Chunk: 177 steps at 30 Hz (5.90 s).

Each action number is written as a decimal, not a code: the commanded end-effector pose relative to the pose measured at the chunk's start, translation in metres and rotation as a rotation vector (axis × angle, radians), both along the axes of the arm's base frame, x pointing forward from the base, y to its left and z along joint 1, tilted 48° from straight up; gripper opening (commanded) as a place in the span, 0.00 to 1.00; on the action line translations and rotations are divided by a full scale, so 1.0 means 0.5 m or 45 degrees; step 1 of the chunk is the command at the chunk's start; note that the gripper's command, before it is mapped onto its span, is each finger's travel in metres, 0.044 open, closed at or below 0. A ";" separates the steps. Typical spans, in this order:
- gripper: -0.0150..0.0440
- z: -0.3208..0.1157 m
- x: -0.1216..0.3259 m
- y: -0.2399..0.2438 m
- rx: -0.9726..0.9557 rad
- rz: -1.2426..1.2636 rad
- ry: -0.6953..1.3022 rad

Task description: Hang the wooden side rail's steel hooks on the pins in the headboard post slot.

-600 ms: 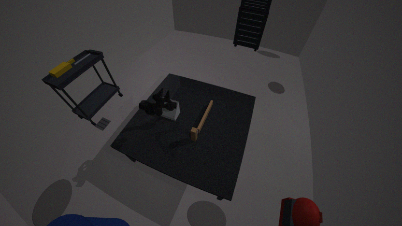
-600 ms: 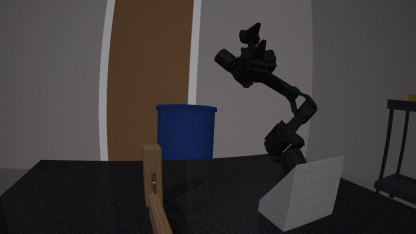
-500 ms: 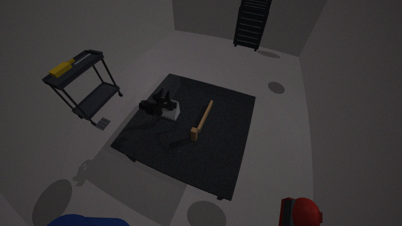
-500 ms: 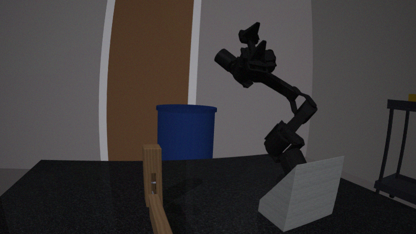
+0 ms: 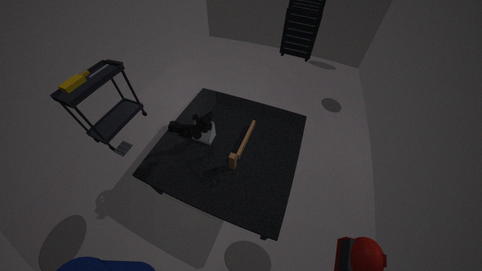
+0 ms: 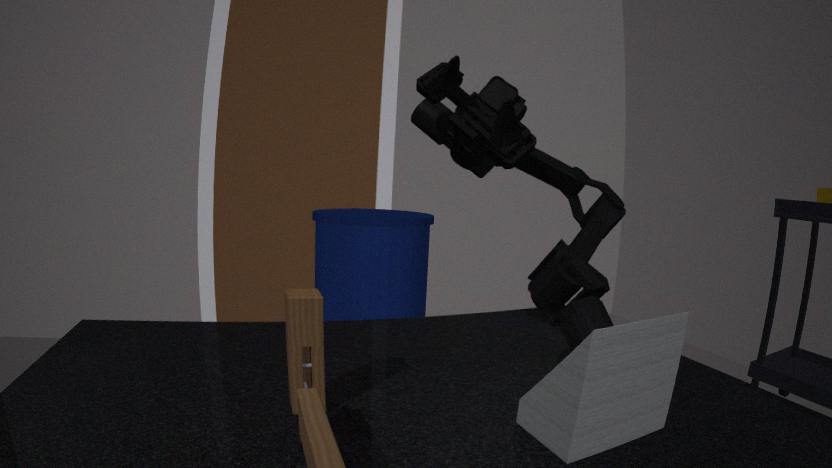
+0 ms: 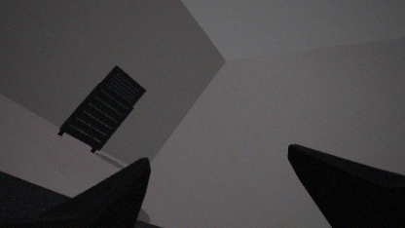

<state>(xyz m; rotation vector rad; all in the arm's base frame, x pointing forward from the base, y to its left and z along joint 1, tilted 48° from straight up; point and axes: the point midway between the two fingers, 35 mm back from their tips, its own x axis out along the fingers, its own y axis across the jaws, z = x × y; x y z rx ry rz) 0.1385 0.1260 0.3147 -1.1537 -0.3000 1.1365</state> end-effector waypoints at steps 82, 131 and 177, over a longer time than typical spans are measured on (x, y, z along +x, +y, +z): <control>1.00 -0.368 0.201 -0.461 4.853 -0.080 -0.083; 1.00 -0.427 0.210 -0.450 2.315 -2.800 -0.627; 1.00 -0.453 0.271 -0.430 0.294 -3.151 -0.387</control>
